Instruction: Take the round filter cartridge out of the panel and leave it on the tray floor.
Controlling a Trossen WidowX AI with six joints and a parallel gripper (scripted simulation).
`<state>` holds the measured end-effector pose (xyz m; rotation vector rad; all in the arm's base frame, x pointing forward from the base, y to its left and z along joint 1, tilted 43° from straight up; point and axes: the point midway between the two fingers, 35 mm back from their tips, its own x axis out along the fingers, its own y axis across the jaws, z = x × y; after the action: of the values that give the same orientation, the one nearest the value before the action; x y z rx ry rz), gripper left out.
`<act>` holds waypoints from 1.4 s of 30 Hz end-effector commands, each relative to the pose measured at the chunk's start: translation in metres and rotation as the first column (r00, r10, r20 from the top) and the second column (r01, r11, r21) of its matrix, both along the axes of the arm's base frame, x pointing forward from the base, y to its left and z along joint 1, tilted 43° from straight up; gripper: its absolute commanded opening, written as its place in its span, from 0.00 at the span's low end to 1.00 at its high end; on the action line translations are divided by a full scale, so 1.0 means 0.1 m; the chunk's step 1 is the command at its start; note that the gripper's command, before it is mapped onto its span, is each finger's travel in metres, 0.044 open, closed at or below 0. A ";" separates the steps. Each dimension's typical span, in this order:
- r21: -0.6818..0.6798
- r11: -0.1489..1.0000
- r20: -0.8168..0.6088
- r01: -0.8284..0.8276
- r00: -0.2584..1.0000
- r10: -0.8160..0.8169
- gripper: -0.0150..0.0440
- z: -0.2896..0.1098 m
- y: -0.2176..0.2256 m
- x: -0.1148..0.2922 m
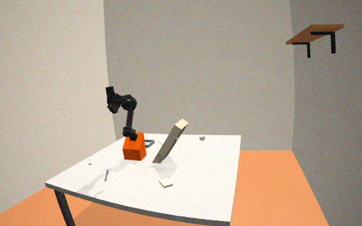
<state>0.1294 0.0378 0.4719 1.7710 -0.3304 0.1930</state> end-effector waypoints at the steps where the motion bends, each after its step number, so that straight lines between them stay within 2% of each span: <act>1: 0.094 0.995 0.079 -0.016 0.997 0.009 0.44 0.03 -0.49 0.04; 5: 0.186 0.982 0.094 -0.021 0.996 0.003 0.44 -0.08 -0.85 0.25; 11: 0.277 0.961 0.002 -0.006 1.000 0.006 0.44 -0.47 -1.15 0.79; 17: 0.312 0.949 -0.171 0.040 0.985 0.015 0.44 -1.07 -1.10 1.38; 22: 0.275 0.958 -0.345 0.085 0.938 0.016 0.44 -1.66 -0.84 1.75; 27: 0.152 0.983 -0.517 0.102 0.856 -0.009 0.44 -2.29 -0.42 1.93; 33: -0.098 0.994 -0.663 0.050 0.741 -0.103 0.44 -2.99 0.12 1.87; 37: -0.304 0.952 -0.696 -0.025 0.688 -0.204 0.44 -3.36 0.43 1.68; 42: -0.557 0.820 -0.651 -0.129 0.681 -0.335 0.44 -3.69 0.72 1.36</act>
<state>0.2907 0.0909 0.1266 1.3224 0.2033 -0.5110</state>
